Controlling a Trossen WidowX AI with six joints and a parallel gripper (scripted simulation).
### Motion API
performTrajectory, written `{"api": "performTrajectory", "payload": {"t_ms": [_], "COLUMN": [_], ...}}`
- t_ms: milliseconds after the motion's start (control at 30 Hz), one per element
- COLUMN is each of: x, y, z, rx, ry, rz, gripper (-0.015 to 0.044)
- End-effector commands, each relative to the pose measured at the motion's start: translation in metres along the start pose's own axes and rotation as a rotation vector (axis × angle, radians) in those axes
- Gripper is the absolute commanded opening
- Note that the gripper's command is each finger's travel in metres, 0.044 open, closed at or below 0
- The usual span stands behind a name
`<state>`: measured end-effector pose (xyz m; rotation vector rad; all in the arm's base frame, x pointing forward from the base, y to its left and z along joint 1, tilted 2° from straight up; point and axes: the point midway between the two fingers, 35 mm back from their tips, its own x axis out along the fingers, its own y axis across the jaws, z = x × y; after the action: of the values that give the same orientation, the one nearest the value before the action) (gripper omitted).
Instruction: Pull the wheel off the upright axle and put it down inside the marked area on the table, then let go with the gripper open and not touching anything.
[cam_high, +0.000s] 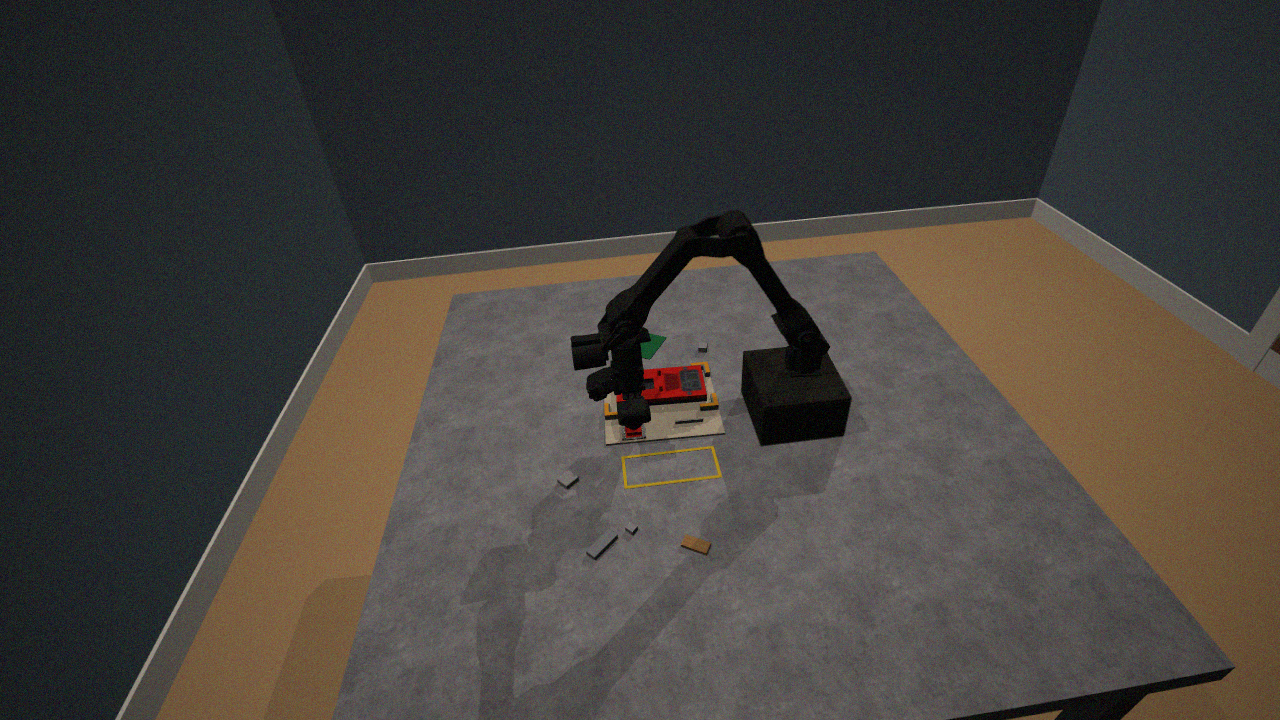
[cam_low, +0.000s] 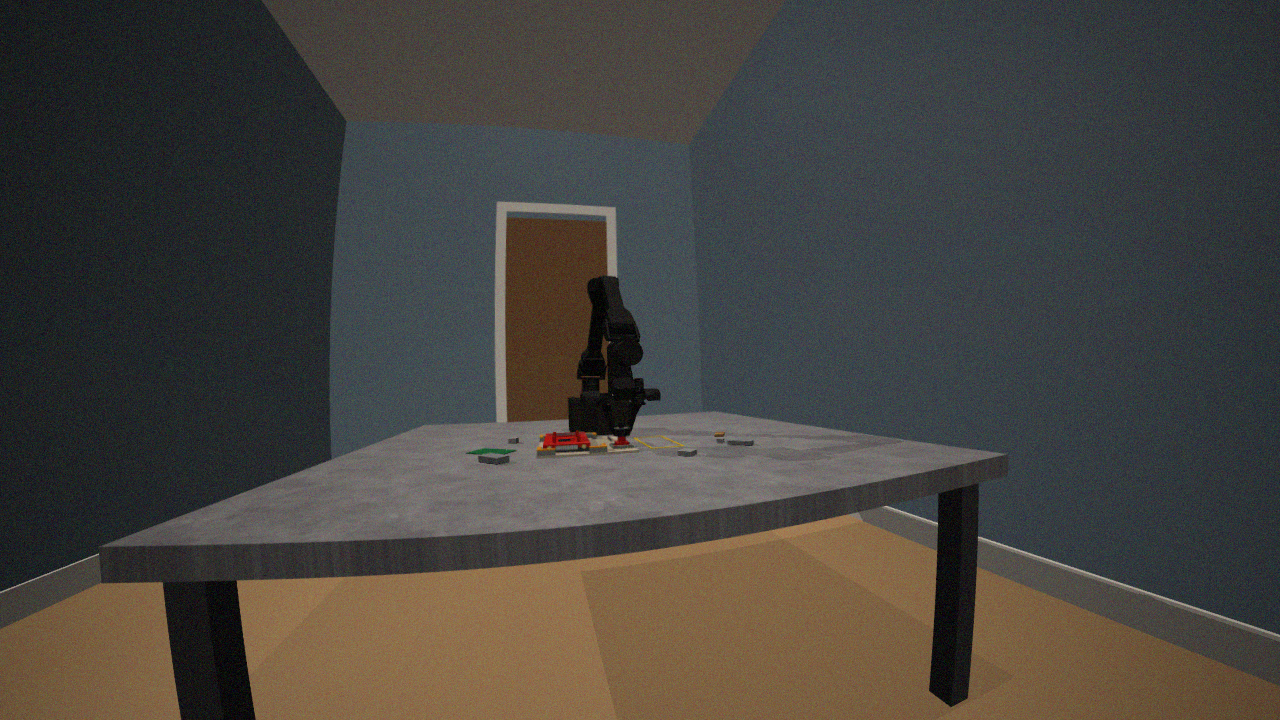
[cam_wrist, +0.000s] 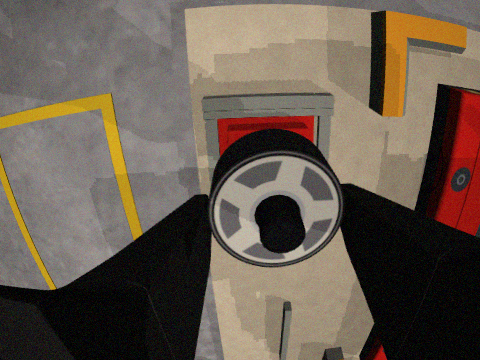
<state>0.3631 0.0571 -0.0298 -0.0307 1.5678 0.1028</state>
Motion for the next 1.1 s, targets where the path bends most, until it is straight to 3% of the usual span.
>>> {"api": "performTrajectory", "payload": {"t_ms": [0, 1067], "x": [-0.001, -0.012], "y": [0.0, 0.0], "z": [0.0, 0.0], "rx": [0.0, 0.002], "ry": [0.0, -0.004], "rz": [-0.001, -0.002], "gripper": [0.0, 0.0]}}
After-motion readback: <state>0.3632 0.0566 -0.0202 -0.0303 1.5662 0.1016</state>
